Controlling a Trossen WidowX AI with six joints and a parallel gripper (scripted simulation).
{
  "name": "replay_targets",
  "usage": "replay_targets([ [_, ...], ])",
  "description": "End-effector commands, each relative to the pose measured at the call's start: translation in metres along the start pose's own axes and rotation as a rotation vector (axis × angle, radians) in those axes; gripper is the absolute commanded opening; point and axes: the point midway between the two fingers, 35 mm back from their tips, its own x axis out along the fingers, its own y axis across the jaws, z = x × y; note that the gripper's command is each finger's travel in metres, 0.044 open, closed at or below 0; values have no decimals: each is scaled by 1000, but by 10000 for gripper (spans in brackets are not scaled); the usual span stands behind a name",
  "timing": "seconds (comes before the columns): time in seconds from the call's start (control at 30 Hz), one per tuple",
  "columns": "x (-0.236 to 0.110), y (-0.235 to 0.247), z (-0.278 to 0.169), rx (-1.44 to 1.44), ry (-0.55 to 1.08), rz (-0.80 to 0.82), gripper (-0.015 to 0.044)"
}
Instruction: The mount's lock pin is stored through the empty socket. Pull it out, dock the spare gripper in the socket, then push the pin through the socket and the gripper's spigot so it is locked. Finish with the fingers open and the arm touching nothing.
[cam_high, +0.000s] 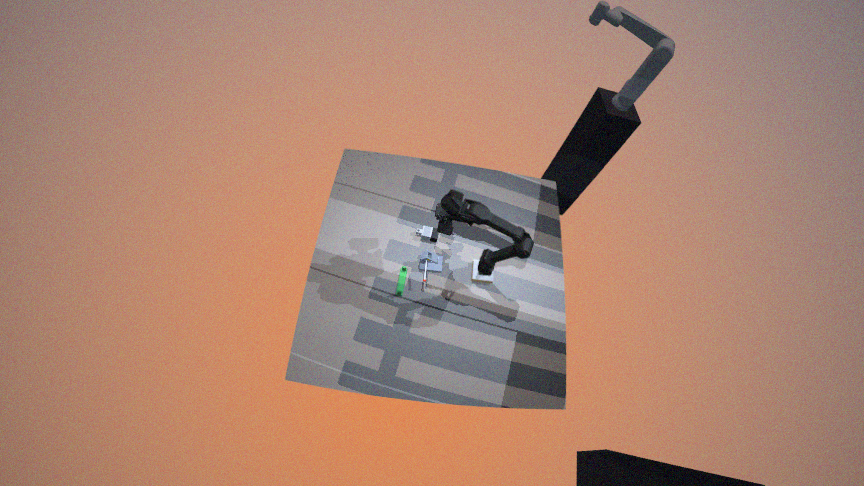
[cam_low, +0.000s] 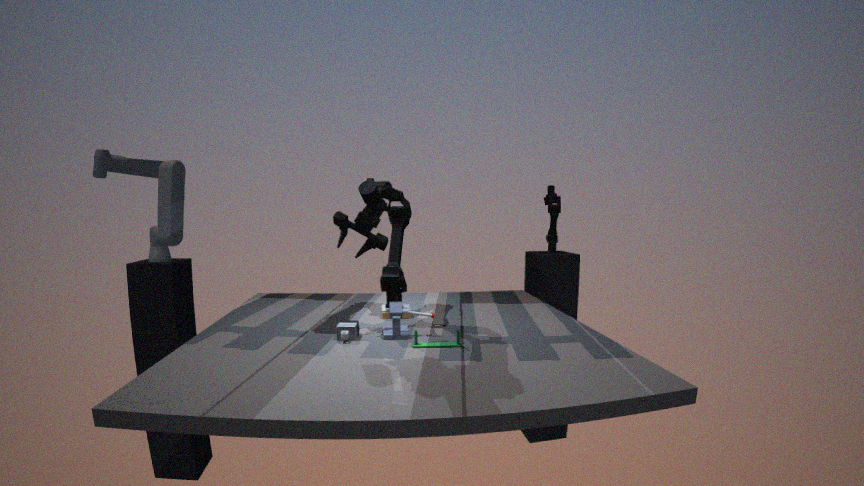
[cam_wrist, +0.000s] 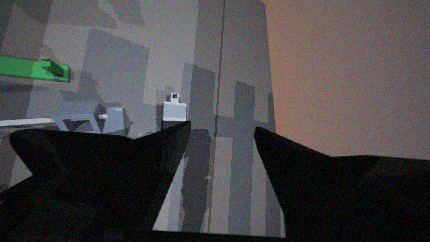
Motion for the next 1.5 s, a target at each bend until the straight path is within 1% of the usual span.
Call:
replay_targets([
  [0.0, 1, 73, 24, -486, 8, 243, 300],
  [0.17, -8, 144, 31, -942, -11, 464, 300],
  [0.33, -27, 214, 23, -1386, -52, 683, 300],
  [0.43, -37, 238, 16, -1546, -72, 764, 300],
  [0.8, -37, 243, 14, -1576, -76, 780, 300],
  [0.9, -24, 251, 8, -1576, -76, 780, 300],
  [1.03, 6, 269, -8, -1576, -76, 779, 300],
  [1.1, 16, 273, -13, -1576, -76, 779, 300],
  [1.47, 27, 280, -18, -1576, -76, 779, 300],
])
